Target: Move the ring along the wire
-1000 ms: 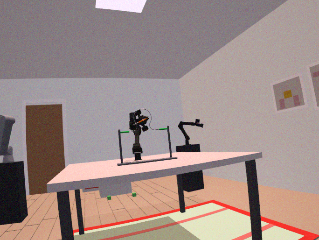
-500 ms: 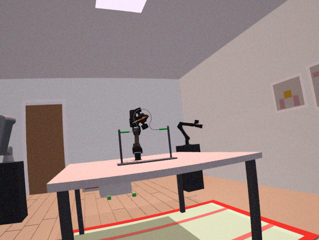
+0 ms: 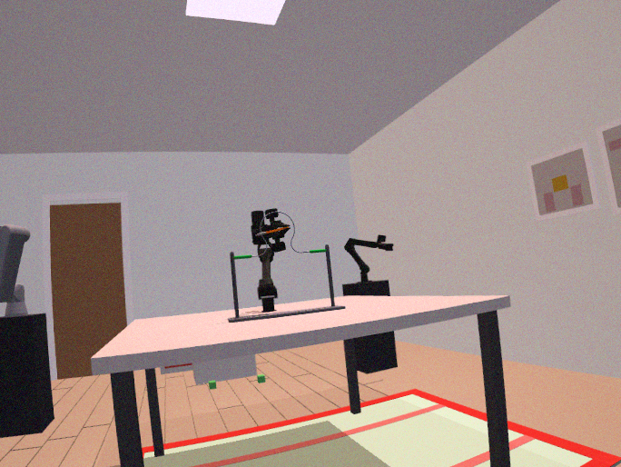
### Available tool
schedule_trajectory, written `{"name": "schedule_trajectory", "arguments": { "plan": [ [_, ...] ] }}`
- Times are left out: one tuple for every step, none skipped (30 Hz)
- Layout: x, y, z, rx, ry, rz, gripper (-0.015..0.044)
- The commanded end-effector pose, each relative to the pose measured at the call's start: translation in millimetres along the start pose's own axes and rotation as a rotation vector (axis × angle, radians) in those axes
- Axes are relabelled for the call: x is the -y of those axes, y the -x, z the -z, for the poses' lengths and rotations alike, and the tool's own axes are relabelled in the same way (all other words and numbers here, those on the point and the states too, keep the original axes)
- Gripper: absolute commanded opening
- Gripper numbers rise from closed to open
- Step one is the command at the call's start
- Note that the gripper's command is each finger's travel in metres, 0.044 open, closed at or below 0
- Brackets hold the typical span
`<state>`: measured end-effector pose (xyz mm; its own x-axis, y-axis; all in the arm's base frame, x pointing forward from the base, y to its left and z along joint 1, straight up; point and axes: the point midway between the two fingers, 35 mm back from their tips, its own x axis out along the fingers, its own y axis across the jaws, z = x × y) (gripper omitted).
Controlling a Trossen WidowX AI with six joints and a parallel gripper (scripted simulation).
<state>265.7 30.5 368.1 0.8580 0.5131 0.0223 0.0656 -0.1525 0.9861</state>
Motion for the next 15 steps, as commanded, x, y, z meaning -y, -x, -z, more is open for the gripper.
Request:
{"name": "schedule_trajectory", "arguments": {
  "plan": [
    [1.0,-0.3,0.5,0.0,0.037,0.027,-0.015],
    [1.5,-0.4,0.5,0.002,0.048,0.035,-0.015],
    [2.0,-0.4,0.5,0.003,0.059,0.044,-0.015],
    [2.6,-0.5,0.5,0.005,0.071,0.052,-0.015],
    [3.1,-0.5,0.5,0.006,0.082,0.061,-0.015],
    [3.6,-0.5,0.4,0.007,0.093,0.069,-0.015],
    [4.1,-0.6,0.4,0.009,0.105,0.077,-0.015],
    [4.7,-0.6,0.3,0.01,0.116,0.086,-0.015],
    [5.2,-0.6,0.3,0.011,0.127,0.094,-0.015],
    [5.7,-0.7,0.2,0.013,0.138,0.103,-0.015],
    [6.3,-0.7,0.2,0.014,0.15,0.111,-0.015],
    [6.8,-0.7,0.1,0.016,0.161,0.119,-0.015],
    [7.3,-0.7,0.0,0.017,0.172,0.128,-0.015],
    [7.9,-0.7,0.0,0.019,0.184,0.136,-0.015],
    [8.4,-0.7,-0.1,0.02,0.195,0.144,-0.015]
  ]
}}
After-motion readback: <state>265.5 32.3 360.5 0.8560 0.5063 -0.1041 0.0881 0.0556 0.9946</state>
